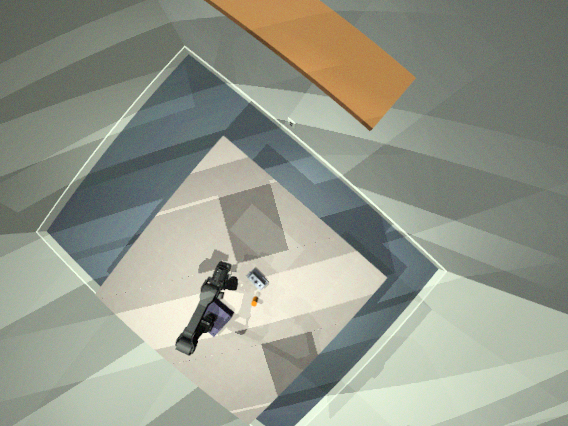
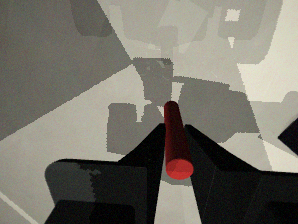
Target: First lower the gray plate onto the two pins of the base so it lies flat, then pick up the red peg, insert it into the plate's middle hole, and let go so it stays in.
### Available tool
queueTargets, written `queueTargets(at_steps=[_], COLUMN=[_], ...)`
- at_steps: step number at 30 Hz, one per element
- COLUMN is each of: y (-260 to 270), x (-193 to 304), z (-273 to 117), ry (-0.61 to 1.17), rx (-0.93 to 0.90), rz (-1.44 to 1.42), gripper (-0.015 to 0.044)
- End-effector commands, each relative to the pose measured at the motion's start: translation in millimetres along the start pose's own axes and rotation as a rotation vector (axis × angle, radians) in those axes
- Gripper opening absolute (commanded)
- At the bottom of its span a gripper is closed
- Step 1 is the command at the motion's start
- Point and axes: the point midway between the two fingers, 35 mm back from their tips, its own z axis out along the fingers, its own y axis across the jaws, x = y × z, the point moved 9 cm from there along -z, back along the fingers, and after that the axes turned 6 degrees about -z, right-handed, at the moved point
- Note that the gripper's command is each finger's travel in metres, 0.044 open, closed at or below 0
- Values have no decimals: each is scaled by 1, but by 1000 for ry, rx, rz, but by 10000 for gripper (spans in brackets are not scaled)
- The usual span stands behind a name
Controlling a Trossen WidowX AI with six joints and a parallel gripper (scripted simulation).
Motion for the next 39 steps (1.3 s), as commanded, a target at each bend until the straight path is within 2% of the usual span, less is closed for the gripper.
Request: queueTargets(at_steps=[1,39], y=[2,-9], x=[-12,-129], z=[2,1], ry=[-7,-6], rx=[5,11], rz=[-9,6], gripper=[0,0])
